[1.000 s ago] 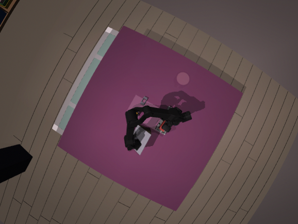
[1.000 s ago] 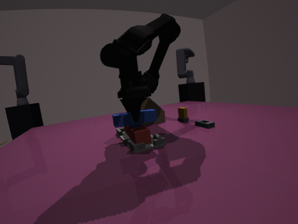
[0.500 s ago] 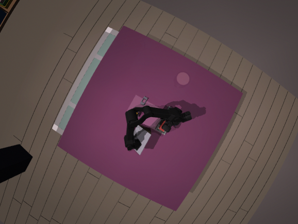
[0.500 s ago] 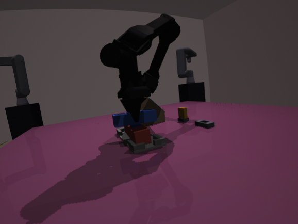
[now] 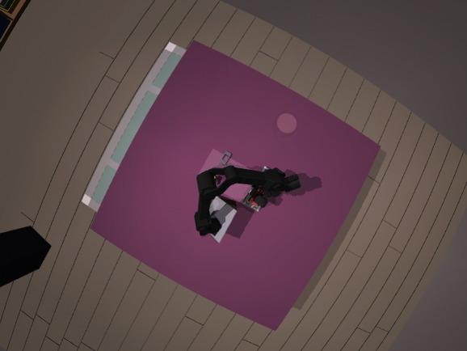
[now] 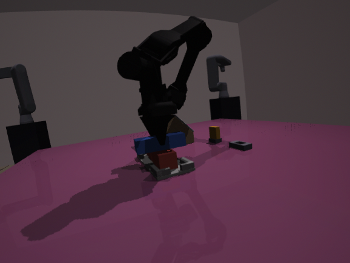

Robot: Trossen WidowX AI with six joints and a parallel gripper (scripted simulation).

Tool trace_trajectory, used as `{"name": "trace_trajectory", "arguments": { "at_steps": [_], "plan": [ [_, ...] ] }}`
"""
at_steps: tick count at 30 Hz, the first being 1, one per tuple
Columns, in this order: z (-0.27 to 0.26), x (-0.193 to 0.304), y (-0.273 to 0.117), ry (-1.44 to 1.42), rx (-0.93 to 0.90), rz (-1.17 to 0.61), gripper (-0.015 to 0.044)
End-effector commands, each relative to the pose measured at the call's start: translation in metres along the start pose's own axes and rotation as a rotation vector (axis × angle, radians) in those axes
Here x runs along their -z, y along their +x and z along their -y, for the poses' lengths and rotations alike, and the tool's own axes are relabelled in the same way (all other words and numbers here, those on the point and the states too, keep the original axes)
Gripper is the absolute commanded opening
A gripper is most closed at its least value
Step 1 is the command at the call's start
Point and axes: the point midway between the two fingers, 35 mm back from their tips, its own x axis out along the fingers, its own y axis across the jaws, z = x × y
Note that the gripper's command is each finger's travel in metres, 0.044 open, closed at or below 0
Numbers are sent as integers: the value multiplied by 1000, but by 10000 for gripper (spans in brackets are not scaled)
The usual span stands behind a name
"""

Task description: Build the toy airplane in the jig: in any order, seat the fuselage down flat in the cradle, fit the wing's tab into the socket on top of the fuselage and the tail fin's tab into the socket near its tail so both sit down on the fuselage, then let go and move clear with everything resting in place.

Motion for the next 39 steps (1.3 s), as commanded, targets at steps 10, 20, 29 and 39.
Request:
{"name": "trace_trajectory", "arguments": {
  "at_steps": [10,20,29,39],
  "plan": [
    [2,1,-74,1,-4,-1,440],
    [4,3,-86,60,-4,-1,440],
    [5,4,-87,887,-2,-4,440],
    [6,4,-87,1399,-3,-3,440]
  ]
}}
